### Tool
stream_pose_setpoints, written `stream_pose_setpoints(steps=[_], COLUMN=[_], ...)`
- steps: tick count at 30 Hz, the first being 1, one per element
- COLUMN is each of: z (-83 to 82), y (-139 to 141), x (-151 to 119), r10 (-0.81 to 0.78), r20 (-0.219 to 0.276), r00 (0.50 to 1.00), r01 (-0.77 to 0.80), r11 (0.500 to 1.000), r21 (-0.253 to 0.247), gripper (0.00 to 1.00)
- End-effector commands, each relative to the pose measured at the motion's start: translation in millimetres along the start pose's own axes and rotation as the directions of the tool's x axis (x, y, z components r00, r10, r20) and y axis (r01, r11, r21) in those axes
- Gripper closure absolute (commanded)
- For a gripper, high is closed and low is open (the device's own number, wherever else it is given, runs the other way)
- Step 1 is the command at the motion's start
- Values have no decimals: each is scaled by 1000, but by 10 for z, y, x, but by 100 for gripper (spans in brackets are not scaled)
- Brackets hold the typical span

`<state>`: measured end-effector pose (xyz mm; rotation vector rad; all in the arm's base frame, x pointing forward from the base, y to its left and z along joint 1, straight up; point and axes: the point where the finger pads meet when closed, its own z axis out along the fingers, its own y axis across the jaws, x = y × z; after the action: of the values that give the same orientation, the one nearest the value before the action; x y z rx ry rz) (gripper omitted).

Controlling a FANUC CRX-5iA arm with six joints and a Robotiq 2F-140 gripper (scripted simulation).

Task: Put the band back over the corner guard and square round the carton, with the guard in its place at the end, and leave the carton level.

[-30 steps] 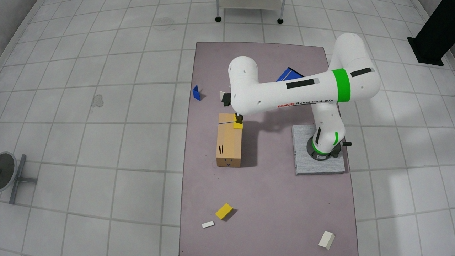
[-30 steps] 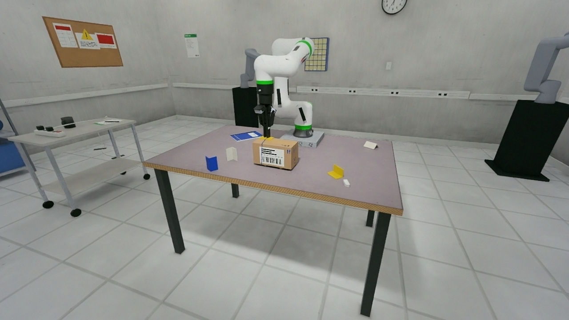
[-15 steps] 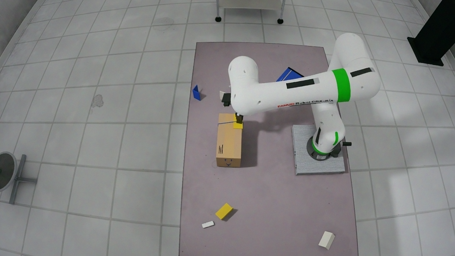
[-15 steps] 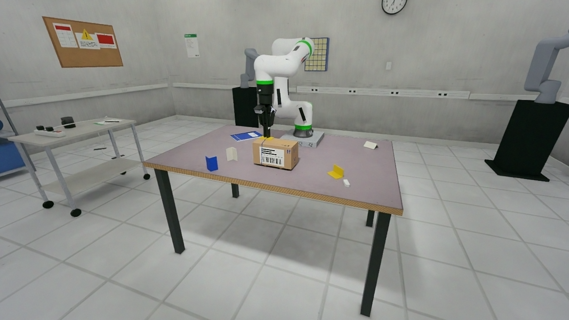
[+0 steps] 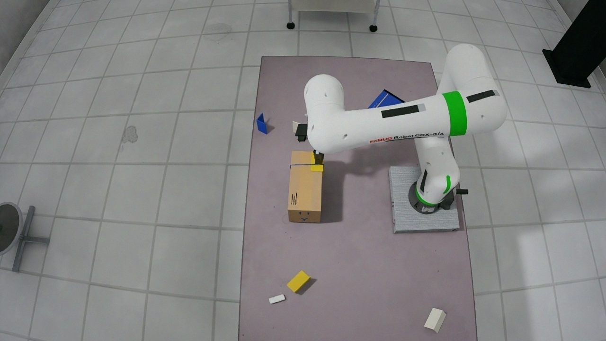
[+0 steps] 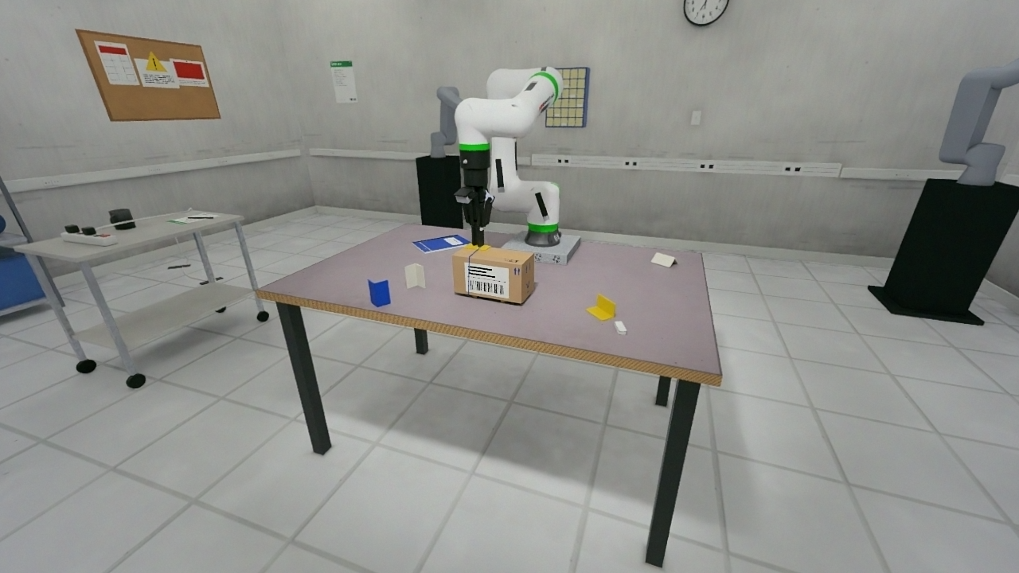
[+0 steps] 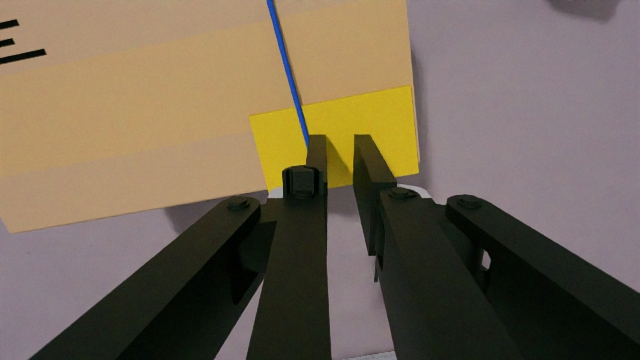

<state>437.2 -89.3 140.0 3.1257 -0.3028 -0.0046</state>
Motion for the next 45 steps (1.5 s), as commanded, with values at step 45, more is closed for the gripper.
stream_pose_setpoints(steps=[45], z=[-288], y=[1], x=[5], r10=[0], r20=[-2], r00=[1000], r01=[0], r11=[1000], r21=[0], gripper=[82])
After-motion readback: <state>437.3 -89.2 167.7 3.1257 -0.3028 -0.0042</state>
